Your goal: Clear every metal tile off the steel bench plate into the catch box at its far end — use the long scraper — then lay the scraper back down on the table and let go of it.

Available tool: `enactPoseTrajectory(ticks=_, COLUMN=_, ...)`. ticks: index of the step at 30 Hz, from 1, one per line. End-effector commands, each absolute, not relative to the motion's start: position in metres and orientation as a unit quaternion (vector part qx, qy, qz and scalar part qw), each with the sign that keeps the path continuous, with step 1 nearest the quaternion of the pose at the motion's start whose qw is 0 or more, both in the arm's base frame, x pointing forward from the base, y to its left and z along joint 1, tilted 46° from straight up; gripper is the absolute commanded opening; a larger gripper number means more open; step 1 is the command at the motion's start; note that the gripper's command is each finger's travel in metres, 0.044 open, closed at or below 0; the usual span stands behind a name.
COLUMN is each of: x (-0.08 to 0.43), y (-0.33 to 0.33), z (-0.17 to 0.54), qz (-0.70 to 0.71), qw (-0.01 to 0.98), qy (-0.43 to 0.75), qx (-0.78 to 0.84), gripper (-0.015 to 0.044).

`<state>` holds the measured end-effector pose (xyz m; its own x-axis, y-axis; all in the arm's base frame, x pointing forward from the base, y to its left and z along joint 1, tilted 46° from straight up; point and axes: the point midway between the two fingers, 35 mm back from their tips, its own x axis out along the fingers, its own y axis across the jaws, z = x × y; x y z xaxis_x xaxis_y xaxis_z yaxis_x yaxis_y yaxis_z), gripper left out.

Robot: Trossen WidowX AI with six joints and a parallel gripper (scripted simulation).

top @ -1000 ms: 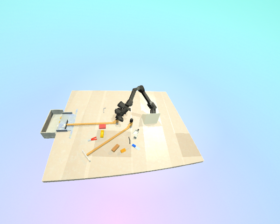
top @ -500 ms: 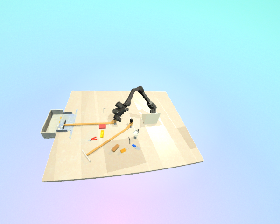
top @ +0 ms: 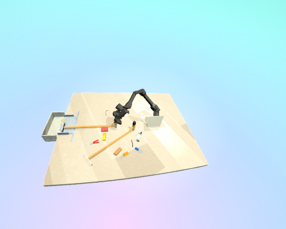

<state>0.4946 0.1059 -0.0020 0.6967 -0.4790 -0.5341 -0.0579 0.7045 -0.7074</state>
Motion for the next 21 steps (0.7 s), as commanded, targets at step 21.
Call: enactPoseTrajectory(ticks=21, x=0.533, y=0.111, z=0.004, qz=-0.120, qw=0.849, qy=0.364, qx=-0.363, gripper=0.0000)
